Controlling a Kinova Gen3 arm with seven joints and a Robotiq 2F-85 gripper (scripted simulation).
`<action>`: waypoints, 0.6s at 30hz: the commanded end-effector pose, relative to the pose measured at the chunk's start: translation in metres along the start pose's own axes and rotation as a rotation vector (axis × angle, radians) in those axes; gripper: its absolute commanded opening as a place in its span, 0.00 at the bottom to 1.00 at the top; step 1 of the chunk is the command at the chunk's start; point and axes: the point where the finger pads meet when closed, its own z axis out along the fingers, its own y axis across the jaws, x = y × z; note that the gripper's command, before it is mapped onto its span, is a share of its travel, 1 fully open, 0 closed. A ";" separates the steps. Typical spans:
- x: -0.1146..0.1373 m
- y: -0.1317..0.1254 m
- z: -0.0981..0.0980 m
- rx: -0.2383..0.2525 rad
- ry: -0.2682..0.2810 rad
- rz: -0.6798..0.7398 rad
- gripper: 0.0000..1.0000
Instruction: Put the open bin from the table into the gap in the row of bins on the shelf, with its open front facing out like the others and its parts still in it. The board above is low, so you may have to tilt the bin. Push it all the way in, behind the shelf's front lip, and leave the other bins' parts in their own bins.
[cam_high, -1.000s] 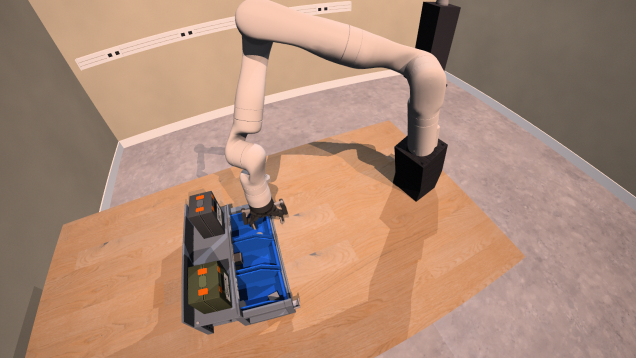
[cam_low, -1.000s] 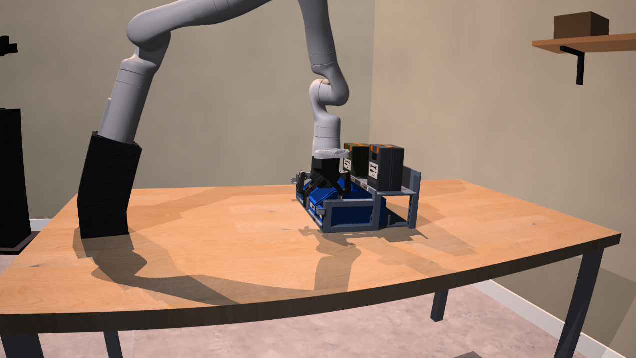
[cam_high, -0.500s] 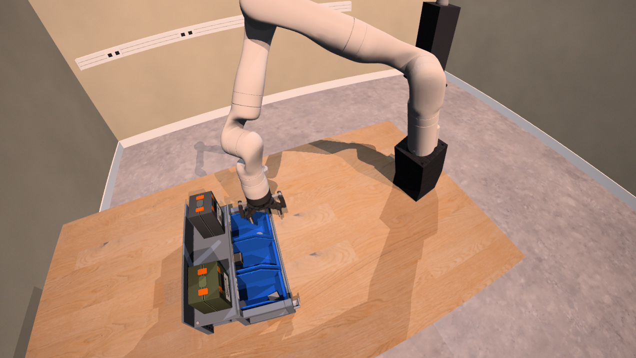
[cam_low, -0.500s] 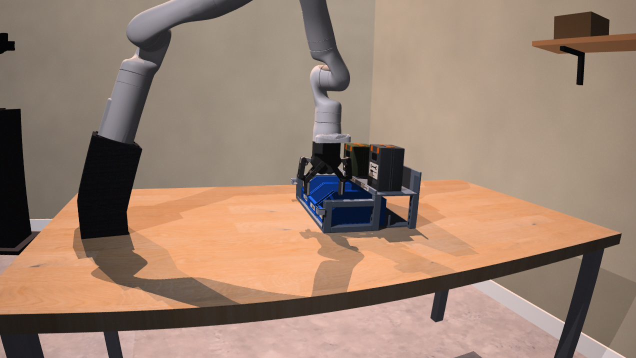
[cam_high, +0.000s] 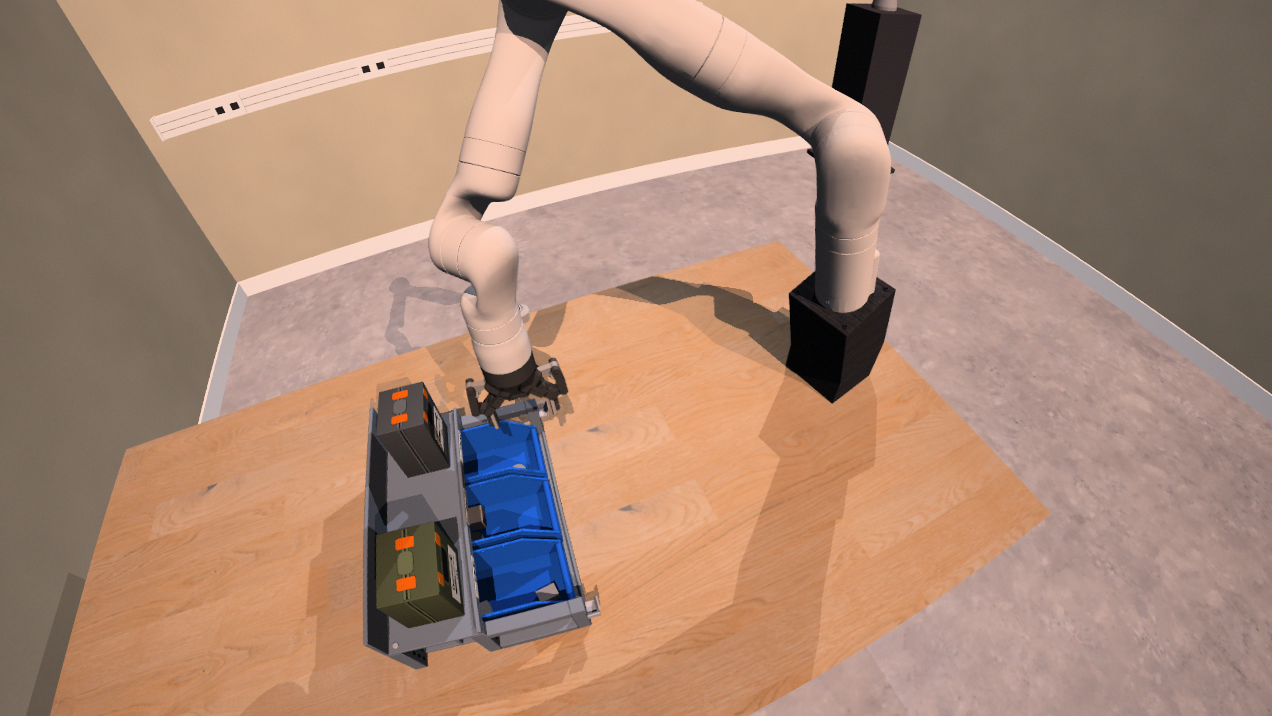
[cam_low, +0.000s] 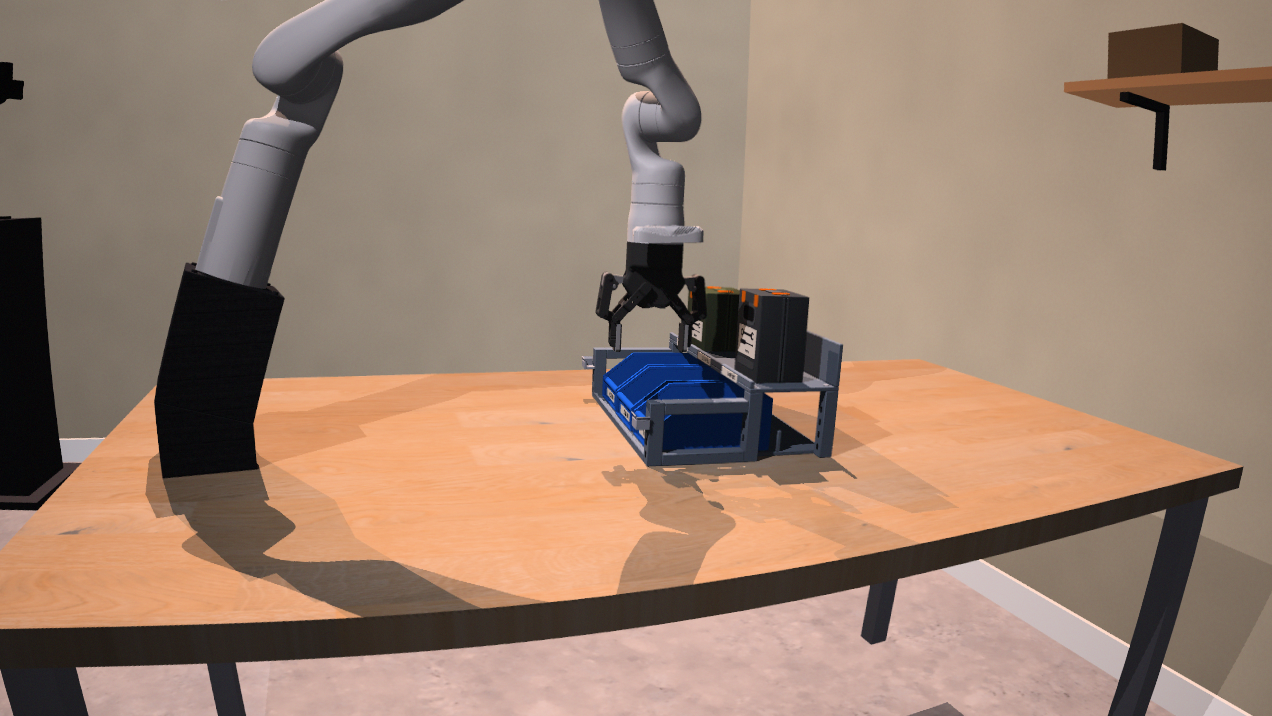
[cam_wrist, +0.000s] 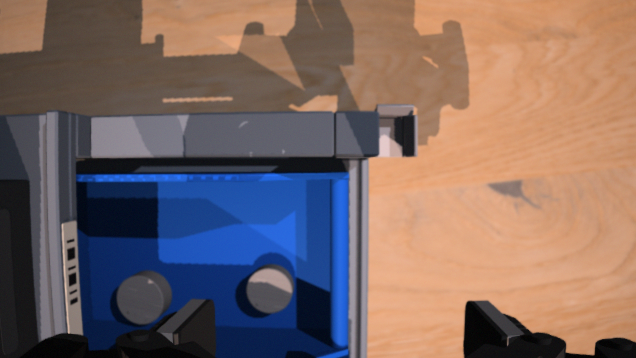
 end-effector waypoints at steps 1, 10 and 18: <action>0.001 -0.001 -0.002 0.003 0.002 0.002 1.00; 0.002 -0.001 -0.015 0.003 0.002 0.002 1.00; 0.002 -0.001 -0.015 0.003 0.002 0.002 1.00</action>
